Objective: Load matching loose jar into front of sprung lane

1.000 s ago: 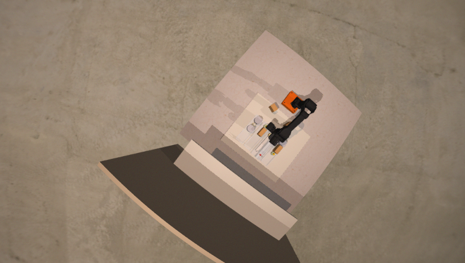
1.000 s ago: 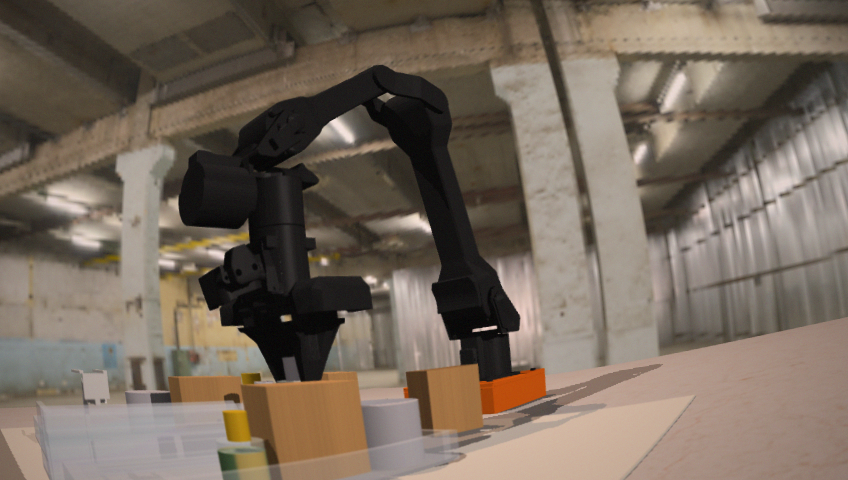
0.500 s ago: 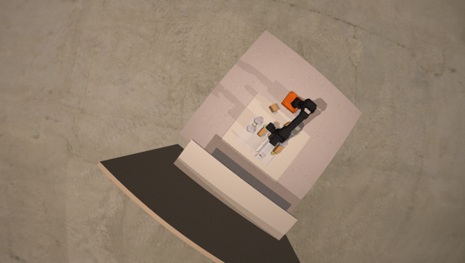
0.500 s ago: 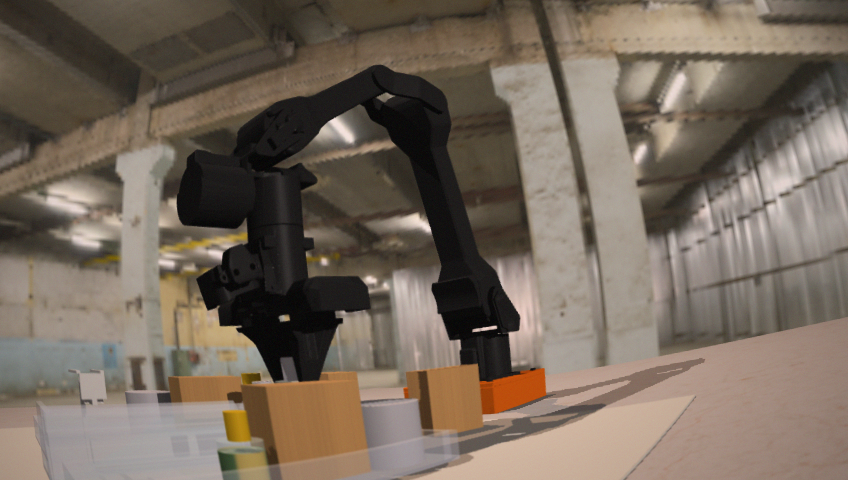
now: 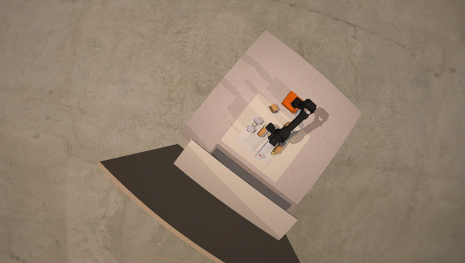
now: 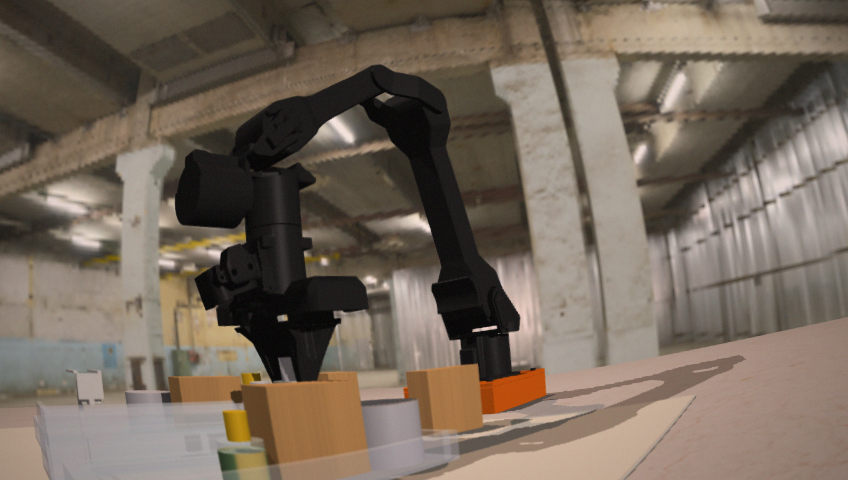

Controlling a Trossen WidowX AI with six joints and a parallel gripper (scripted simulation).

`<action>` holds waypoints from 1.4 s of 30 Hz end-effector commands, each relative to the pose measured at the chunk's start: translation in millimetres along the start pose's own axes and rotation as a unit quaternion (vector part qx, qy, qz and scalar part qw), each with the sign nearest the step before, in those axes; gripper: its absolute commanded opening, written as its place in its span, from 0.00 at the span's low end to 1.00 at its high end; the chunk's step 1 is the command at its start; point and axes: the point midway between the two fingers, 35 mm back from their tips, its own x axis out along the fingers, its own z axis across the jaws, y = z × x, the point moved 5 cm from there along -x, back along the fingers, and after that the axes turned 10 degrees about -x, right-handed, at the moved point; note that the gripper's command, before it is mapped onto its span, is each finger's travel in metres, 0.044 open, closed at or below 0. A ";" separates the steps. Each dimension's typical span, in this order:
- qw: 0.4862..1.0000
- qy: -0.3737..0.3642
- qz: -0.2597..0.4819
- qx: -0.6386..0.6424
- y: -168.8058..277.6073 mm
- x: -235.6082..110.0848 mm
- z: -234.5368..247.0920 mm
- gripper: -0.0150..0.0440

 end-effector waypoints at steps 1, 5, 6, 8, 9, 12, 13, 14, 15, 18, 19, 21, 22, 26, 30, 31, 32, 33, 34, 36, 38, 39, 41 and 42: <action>1.000 0.002 -0.018 -0.002 -8.2 -5.1 -1.2 0.25; 1.000 0.002 -0.018 -0.002 -8.7 -5.1 -1.3 0.25; 1.000 0.002 -0.018 -0.002 -8.8 -5.2 -1.3 0.25; 1.000 0.002 -0.018 -0.002 -9.1 -5.2 -1.3 0.25; 1.000 0.002 -0.018 -0.002 -9.1 -5.1 -1.3 0.25; 1.000 0.002 -0.018 -0.002 -9.1 -4.6 -1.3 0.25; 1.000 0.002 -0.018 -0.002 -9.2 -4.3 -1.3 0.25; 1.000 0.002 -0.018 -0.002 -9.2 -4.0 -1.3 0.25; 1.000 0.002 -0.018 -0.002 -9.2 -3.7 -1.4 0.25; 1.000 0.002 -0.018 -0.002 -9.3 -2.6 -1.4 0.25; 1.000 0.002 -0.018 -0.002 -9.3 -2.3 -1.4 0.25; 1.000 0.002 -0.018 -0.002 -9.4 -1.6 -1.4 0.25; 1.000 0.002 -0.018 -0.002 -9.4 -1.2 -1.4 0.25; 1.000 0.002 -0.018 -0.002 -9.4 0.1 -1.4 0.25; 1.000 0.002 -0.018 -0.002 -9.5 1.5 -1.4 0.25; 1.000 0.002 -0.018 -0.002 -9.5 1.8 -1.4 0.25; 1.000 0.002 -0.018 -0.002 -9.5 2.2 -1.4 0.25; 1.000 0.002 -0.018 -0.002 -9.5 2.5 -1.4 0.25; 1.000 0.002 -0.018 -0.002 -9.5 2.9 -1.4 0.25; 1.000 0.002 -0.018 -0.002 -9.5 3.6 -1.4 0.25; 1.000 0.002 -0.018 -0.002 -9.6 4.2 -1.4 0.25; 1.000 0.002 -0.018 -0.002 -9.6 4.6 -1.4 0.25; 1.000 0.002 -0.018 -0.002 -9.5 5.3 -1.4 0.25; 1.000 0.002 -0.018 -0.002 -9.5 5.6 -1.4 0.25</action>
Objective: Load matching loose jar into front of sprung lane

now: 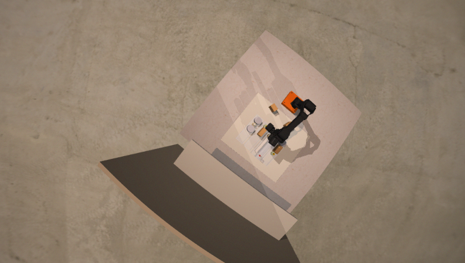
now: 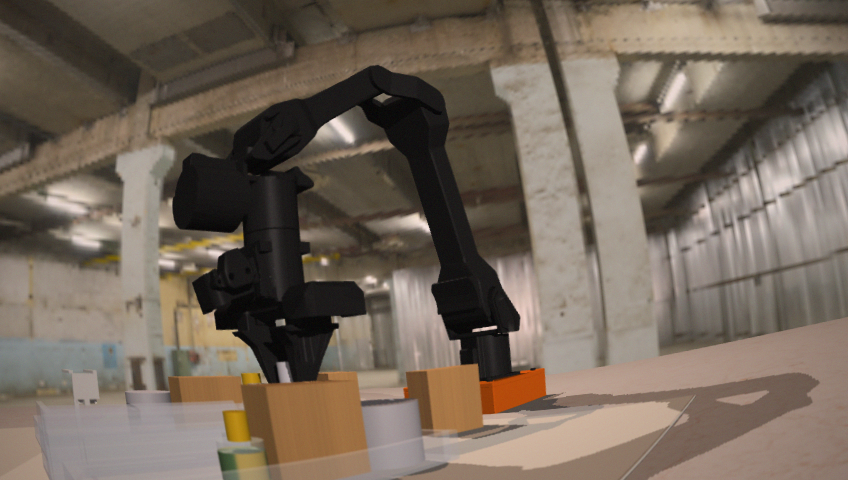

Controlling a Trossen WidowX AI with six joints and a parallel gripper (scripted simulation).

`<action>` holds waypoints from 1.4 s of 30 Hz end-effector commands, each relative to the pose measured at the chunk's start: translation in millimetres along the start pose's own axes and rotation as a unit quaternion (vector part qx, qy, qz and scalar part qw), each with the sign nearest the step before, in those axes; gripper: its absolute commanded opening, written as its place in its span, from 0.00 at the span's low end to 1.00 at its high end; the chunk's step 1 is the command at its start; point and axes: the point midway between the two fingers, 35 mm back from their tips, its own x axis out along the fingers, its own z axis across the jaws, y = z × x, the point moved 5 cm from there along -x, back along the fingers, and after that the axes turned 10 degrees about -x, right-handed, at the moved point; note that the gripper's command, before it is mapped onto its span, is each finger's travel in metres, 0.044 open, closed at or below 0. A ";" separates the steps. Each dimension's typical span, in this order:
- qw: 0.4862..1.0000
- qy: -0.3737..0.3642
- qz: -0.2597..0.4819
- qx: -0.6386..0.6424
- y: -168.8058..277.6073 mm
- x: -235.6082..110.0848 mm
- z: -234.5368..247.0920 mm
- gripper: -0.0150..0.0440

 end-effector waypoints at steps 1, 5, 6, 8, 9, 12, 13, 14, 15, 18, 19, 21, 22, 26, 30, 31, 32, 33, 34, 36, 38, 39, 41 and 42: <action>1.000 0.002 -0.017 -0.002 -6.2 0.9 -0.9 0.25; 1.000 0.002 -0.017 -0.002 -6.0 2.3 -0.8 0.25; 1.000 0.002 -0.017 -0.002 -6.0 2.6 -0.8 0.25; 1.000 0.002 -0.017 -0.002 -5.9 3.3 -0.8 0.25; 1.000 0.002 -0.017 -0.002 -5.9 3.7 -0.8 0.25; 1.000 0.002 -0.017 -0.002 -5.8 4.7 -0.8 0.25; 1.000 0.002 -0.017 -0.002 -5.8 5.0 -0.8 0.25; 1.000 0.002 -0.017 -0.002 -5.7 5.4 -0.8 0.25; 1.000 0.002 -0.017 -0.002 -5.7 5.7 -0.8 0.25; 1.000 0.002 -0.017 -0.002 -5.6 6.8 -0.7 0.25; 1.000 0.002 -0.017 -0.002 -5.5 7.1 -0.7 0.25; 1.000 0.002 -0.017 -0.002 -5.5 7.8 -0.7 0.25; 1.000 0.002 -0.017 -0.002 -5.4 8.1 -0.7 0.25; 1.000 0.002 -0.017 -0.002 -5.3 9.5 -0.7 0.25; 1.000 0.002 -0.017 -0.002 -5.1 10.9 -0.7 0.25; 1.000 0.002 -0.017 -0.002 -5.0 11.2 -0.6 0.25; 1.000 0.002 -0.017 -0.002 -5.0 11.6 -0.6 0.25; 1.000 0.002 -0.017 -0.002 -4.9 11.9 -0.6 0.25; 1.000 0.002 -0.017 -0.002 -4.9 12.2 -0.6 0.25; 1.000 0.002 -0.017 -0.002 -4.8 12.9 -0.6 0.25; 1.000 0.002 -0.017 -0.002 -4.7 13.6 -0.6 0.25; 1.000 0.002 -0.017 -0.002 -4.7 13.9 -0.6 0.25; 1.000 0.002 -0.017 -0.002 -4.6 14.6 -0.6 0.25; 1.000 0.002 -0.017 -0.002 -4.5 15.0 -0.6 0.25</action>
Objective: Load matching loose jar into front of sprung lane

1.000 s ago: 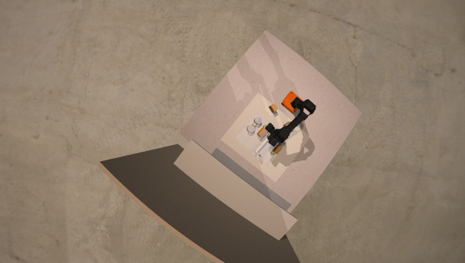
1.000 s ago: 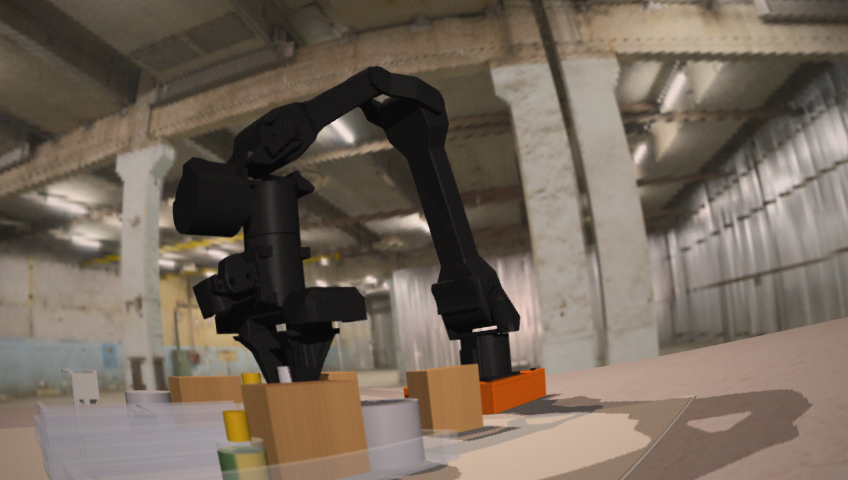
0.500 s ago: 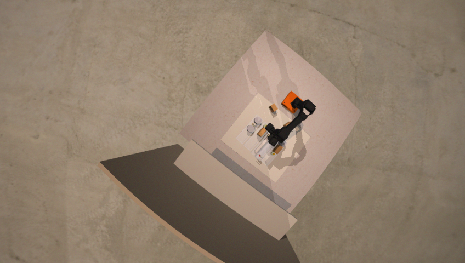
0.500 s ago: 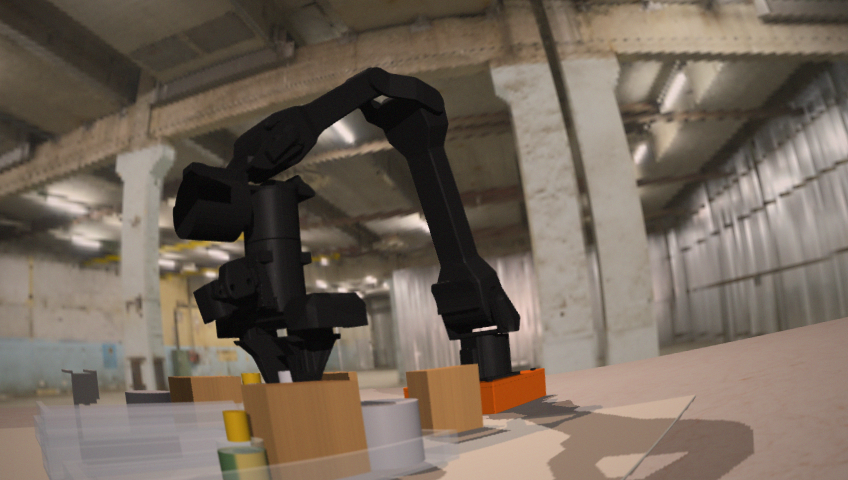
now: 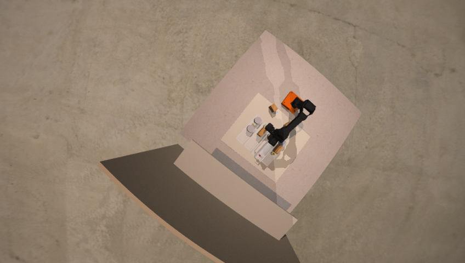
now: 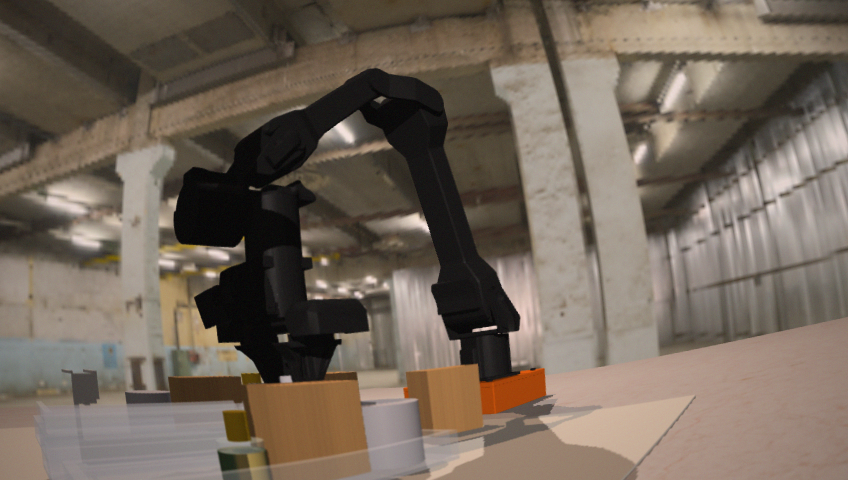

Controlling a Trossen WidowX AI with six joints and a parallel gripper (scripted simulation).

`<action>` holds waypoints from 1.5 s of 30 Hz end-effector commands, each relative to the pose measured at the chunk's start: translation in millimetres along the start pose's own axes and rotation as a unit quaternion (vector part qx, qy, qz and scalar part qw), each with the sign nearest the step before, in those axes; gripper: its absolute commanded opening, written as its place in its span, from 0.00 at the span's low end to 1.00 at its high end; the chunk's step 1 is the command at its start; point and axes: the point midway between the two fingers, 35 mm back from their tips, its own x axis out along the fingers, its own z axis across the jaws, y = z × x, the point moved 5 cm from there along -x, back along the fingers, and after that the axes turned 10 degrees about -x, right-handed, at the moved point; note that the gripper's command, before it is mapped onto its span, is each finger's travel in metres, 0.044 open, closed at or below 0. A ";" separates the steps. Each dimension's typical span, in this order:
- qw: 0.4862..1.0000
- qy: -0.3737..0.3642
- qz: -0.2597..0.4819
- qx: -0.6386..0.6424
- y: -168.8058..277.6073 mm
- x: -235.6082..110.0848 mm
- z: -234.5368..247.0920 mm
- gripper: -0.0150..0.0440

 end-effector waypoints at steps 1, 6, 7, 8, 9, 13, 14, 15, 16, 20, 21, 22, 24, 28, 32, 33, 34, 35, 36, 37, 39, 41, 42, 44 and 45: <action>1.000 0.002 -0.014 -0.002 -5.2 1.0 -0.6 0.25; 1.000 0.002 -0.014 -0.002 -4.9 2.7 -0.6 0.25; 1.000 0.002 -0.014 -0.002 -4.9 3.0 -0.6 0.25; 1.000 0.002 -0.014 -0.002 -4.8 3.4 -0.6 0.25; 1.000 0.002 -0.014 -0.002 -4.8 3.7 -0.6 0.25; 1.000 0.002 -0.014 -0.002 -4.4 4.5 -0.5 0.25; 1.000 0.002 -0.014 -0.002 -4.1 4.6 -0.4 0.25; 1.000 0.002 -0.014 -0.002 -4.0 4.6 -0.4 0.25; 1.000 0.002 -0.014 -0.002 -3.8 4.6 -0.4 0.25; 1.000 0.002 -0.014 -0.002 -3.2 4.6 -0.3 0.25; 1.000 0.002 -0.014 -0.002 -3.0 4.6 -0.3 0.25; 1.000 0.002 -0.014 -0.002 -2.8 4.6 -0.2 0.25; 1.000 0.002 -0.014 -0.002 -2.5 4.6 -0.2 0.25; 1.000 0.002 -0.014 -0.002 -1.8 4.7 -0.1 0.25; 1.000 0.002 -0.014 -0.002 -1.2 4.7 0.1 0.25; 1.000 0.002 -0.014 -0.002 -1.0 4.7 0.1 0.25; 1.000 0.002 -0.014 -0.002 -0.9 4.7 0.1 0.25; 1.000 0.002 -0.014 -0.002 -0.7 4.7 0.1 0.25; 1.000 0.002 -0.014 -0.002 -0.5 4.7 0.2 0.25; 1.000 0.002 -0.014 -0.002 -0.4 4.7 0.2 0.25; 1.000 0.002 -0.014 -0.002 0.0 4.8 0.3 0.25; 1.000 0.002 -0.014 -0.002 0.3 4.8 0.3 0.25; 1.000 0.002 -0.014 -0.002 0.5 4.8 0.3 0.25; 1.000 0.002 -0.014 -0.002 0.8 4.8 0.4 0.25; 1.000 0.002 -0.014 -0.002 1.0 4.8 0.4 0.25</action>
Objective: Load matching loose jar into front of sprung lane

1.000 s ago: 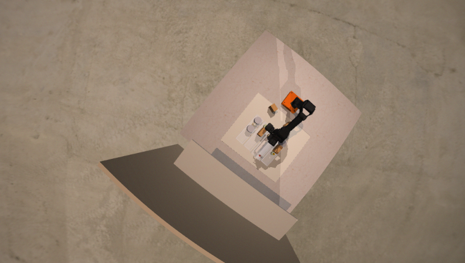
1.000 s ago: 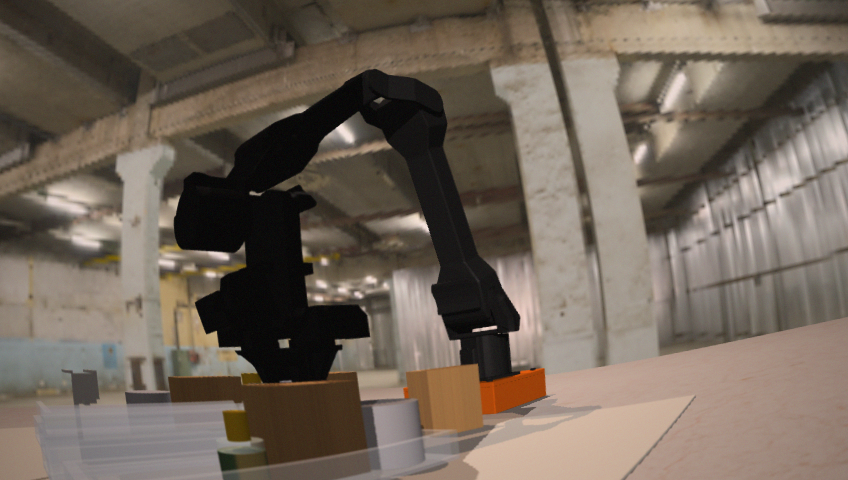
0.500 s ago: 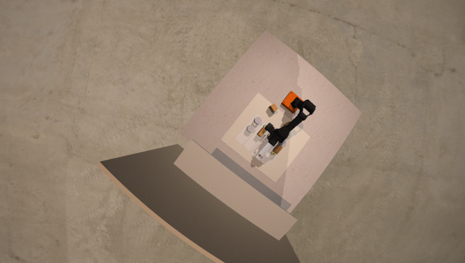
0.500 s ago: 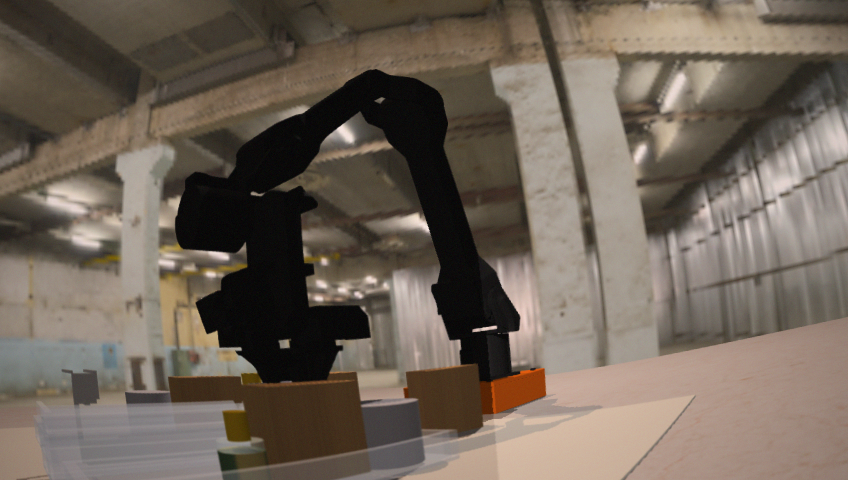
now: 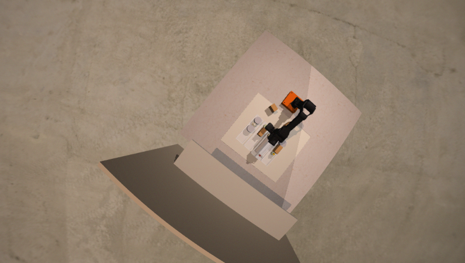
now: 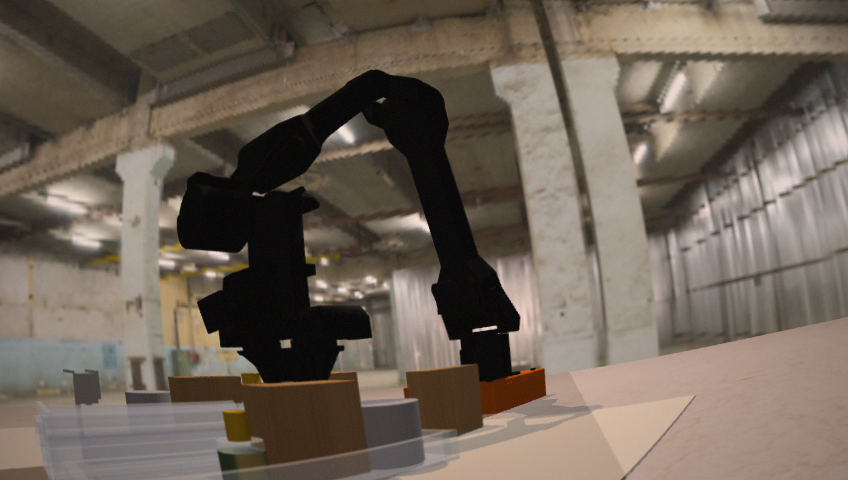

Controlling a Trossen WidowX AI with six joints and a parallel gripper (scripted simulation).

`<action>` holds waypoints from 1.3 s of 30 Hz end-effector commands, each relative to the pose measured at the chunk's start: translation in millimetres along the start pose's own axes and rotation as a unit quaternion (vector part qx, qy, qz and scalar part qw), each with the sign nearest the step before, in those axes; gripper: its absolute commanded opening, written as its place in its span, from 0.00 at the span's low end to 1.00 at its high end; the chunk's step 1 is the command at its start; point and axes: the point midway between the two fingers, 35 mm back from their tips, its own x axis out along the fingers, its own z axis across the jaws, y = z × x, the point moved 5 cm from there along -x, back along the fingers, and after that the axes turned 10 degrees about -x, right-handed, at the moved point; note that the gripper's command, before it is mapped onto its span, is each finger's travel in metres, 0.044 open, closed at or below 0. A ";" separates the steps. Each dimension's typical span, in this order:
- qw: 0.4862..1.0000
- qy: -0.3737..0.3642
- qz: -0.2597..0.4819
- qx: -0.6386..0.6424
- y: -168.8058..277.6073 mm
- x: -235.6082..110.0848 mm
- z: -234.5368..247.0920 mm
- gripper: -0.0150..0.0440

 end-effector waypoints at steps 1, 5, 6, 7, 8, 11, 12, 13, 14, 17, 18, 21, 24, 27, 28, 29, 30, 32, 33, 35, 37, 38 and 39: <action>1.000 0.001 -0.007 -0.001 -1.5 -0.2 0.1 0.25; 1.000 0.001 -0.007 -0.001 -0.9 -0.2 0.2 0.25; 1.000 0.001 -0.007 -0.001 -0.7 -0.2 0.2 0.25; 1.000 0.001 -0.007 -0.001 -0.5 -0.2 0.2 0.25; 1.000 0.001 -0.007 -0.001 -0.4 -0.2 0.3 0.25; 1.000 0.001 -0.007 -0.001 0.1 -0.2 0.4 0.25; 1.000 0.001 -0.007 -0.001 0.3 -0.2 0.4 0.25; 1.000 0.001 -0.007 -0.001 0.5 -0.2 0.4 0.25; 1.000 0.001 -0.007 -0.001 0.6 -0.2 0.4 0.25; 1.000 0.001 -0.007 -0.001 1.1 -0.2 0.5 0.25; 1.000 0.001 -0.007 -0.001 1.3 -0.2 0.6 0.25; 1.000 0.001 -0.007 -0.001 1.8 -0.1 0.6 0.25; 1.000 0.001 -0.007 -0.001 2.3 -0.1 0.7 0.25; 1.000 0.001 -0.007 -0.001 2.8 -0.1 0.8 0.25; 1.000 0.001 -0.006 -0.001 3.1 -0.1 0.8 0.25; 1.000 0.001 -0.006 -0.001 3.9 0.0 0.9 0.25; 1.000 0.001 -0.006 -0.001 4.7 0.1 1.0 0.25; 1.000 0.001 -0.006 -0.001 6.8 0.2 1.1 0.25; 1.000 0.001 -0.006 -0.001 7.1 0.3 1.1 0.25; 1.000 0.001 -0.006 -0.001 7.1 0.3 1.1 0.25; 1.000 0.001 -0.006 -0.001 7.1 0.3 1.1 0.25; 1.000 0.001 -0.006 -0.001 7.1 0.3 1.1 0.25; 1.000 0.001 -0.006 -0.001 7.1 0.3 1.1 0.25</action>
